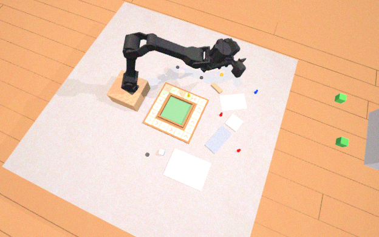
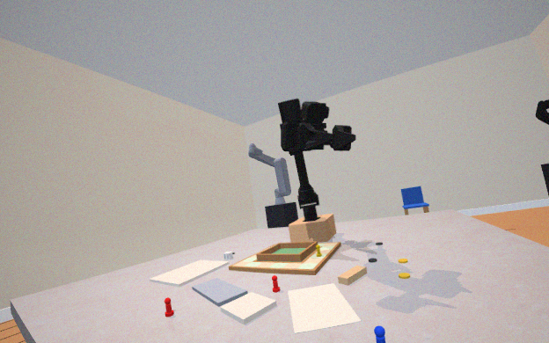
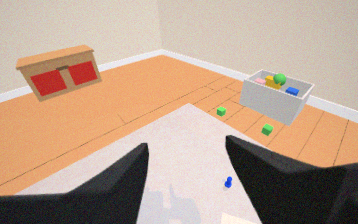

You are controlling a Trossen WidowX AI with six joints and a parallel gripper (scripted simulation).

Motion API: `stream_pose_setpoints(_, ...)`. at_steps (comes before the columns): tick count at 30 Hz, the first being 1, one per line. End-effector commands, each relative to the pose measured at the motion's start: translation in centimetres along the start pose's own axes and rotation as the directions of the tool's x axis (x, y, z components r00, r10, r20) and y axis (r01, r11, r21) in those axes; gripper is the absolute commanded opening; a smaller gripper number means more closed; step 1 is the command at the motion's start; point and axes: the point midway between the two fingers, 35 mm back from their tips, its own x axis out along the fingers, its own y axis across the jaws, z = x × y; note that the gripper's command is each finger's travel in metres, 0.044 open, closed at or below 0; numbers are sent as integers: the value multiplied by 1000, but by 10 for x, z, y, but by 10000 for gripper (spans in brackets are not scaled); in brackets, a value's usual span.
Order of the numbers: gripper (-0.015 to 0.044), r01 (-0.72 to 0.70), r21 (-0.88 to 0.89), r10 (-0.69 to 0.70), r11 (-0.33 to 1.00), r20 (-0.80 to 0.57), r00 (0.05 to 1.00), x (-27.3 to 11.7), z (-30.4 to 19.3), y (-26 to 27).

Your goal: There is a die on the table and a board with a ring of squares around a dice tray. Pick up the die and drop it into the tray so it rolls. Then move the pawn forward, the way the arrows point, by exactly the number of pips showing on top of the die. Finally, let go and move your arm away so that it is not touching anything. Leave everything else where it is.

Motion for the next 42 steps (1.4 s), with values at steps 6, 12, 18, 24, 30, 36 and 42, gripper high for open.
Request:
stream_pose_setpoints(6,275,254,60,-229,965,-275,934,-53,-89,-105)
stream_pose_setpoints(12,275,410,79,-325,909,-483,813,-115,-158,-160)
stream_pose_setpoints(18,275,534,94,-341,840,-674,655,-191,-224,-193)
stream_pose_setpoints(24,275,629,117,-267,769,-834,482,-279,-286,-200)
stream_pose_setpoints(30,275,696,161,-116,700,-936,333,-369,-338,-177)
stream_pose_setpoints(36,275,725,201,-2,659,-963,269,-418,-361,-151)
stream_pose_setpoints(42,275,725,201,-2,659,-963,269,-415,-374,-152)
